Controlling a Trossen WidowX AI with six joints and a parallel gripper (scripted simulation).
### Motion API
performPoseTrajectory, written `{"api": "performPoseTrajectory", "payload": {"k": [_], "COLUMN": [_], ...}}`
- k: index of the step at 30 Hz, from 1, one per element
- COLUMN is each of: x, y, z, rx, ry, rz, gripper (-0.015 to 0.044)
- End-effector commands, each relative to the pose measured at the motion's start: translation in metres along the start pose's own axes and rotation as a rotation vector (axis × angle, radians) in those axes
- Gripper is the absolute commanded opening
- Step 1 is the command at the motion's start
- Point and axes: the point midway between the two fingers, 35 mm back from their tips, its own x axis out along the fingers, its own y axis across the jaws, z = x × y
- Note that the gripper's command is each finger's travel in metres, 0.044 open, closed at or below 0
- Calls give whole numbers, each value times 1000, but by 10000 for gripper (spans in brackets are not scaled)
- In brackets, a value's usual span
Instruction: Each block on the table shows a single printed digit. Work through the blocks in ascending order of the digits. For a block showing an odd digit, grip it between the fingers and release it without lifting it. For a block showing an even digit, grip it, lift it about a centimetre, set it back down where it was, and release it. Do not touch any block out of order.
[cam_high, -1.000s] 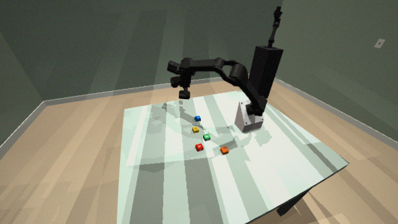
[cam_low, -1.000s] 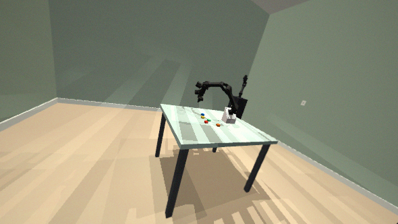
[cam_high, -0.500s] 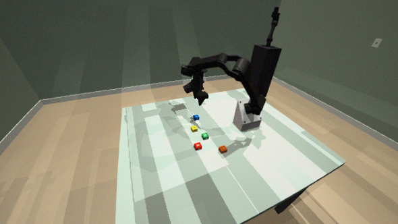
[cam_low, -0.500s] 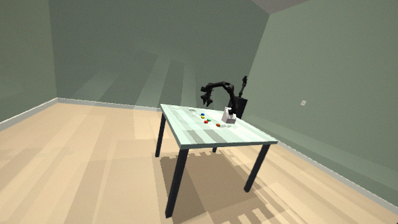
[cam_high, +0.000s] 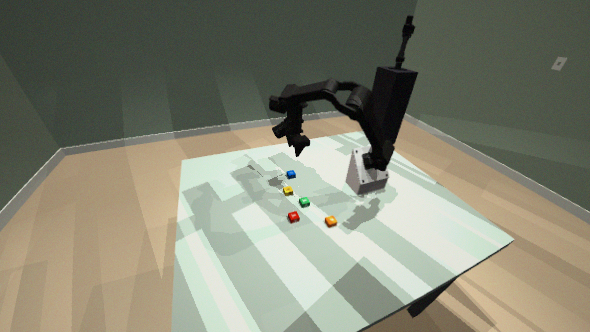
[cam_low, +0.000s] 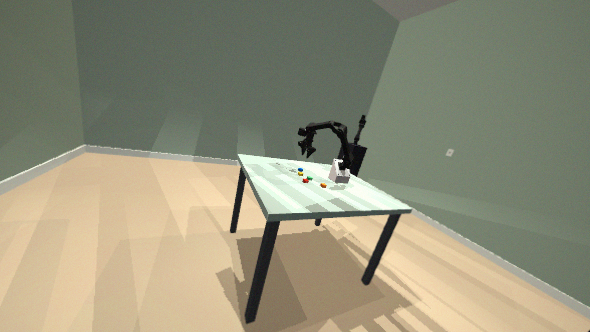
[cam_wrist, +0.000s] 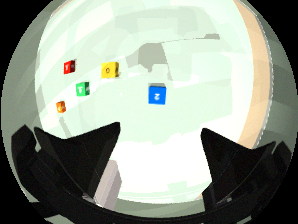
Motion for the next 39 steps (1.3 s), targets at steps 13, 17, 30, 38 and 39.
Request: {"api": "performPoseTrajectory", "payload": {"k": [13, 17, 30, 38, 39], "x": [-3, -1, -1, -1, -1], "y": [164, 186, 186, 188, 195], "z": [21, 17, 17, 17, 16], "rx": [-1, -2, -2, -2, -1], "ry": [-3, -1, -1, -1, -1], "rz": [6, 12, 12, 12, 11], "gripper": [400, 400, 400, 400, 400]}}
